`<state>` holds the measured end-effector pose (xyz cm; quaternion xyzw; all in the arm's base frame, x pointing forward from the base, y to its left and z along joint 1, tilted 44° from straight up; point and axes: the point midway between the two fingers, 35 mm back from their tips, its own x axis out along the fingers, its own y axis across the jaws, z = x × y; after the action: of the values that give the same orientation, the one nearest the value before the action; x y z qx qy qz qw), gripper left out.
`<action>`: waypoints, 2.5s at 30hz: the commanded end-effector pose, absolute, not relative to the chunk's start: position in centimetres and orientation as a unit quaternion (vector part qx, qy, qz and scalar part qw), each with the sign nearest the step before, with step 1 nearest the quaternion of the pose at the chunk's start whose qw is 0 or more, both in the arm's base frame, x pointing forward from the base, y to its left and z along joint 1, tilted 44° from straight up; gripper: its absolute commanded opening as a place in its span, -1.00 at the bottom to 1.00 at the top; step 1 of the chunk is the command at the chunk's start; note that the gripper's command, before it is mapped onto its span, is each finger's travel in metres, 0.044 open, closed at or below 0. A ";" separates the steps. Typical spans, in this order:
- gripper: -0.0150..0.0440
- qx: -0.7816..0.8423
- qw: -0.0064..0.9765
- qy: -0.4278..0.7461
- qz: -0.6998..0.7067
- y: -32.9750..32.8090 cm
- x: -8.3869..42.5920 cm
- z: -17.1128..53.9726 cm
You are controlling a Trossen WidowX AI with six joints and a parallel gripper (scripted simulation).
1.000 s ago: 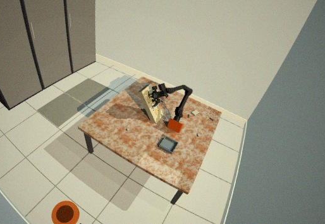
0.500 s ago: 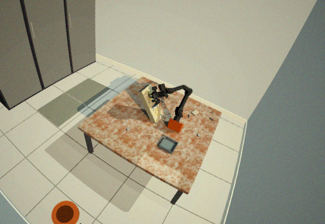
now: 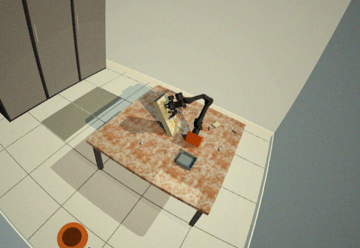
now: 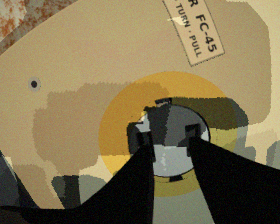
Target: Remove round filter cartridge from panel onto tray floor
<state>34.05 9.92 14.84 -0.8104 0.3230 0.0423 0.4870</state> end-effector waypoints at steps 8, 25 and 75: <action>-0.14 -0.810 0.489 0.321 0.043 10.1 34.3 15.1; -0.14 -0.810 0.489 0.321 0.043 9.9 34.4 14.8; -0.14 -0.810 0.489 0.321 0.043 9.0 35.6 14.1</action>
<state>35.24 9.36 14.39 -0.8127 0.3184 0.0397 0.4863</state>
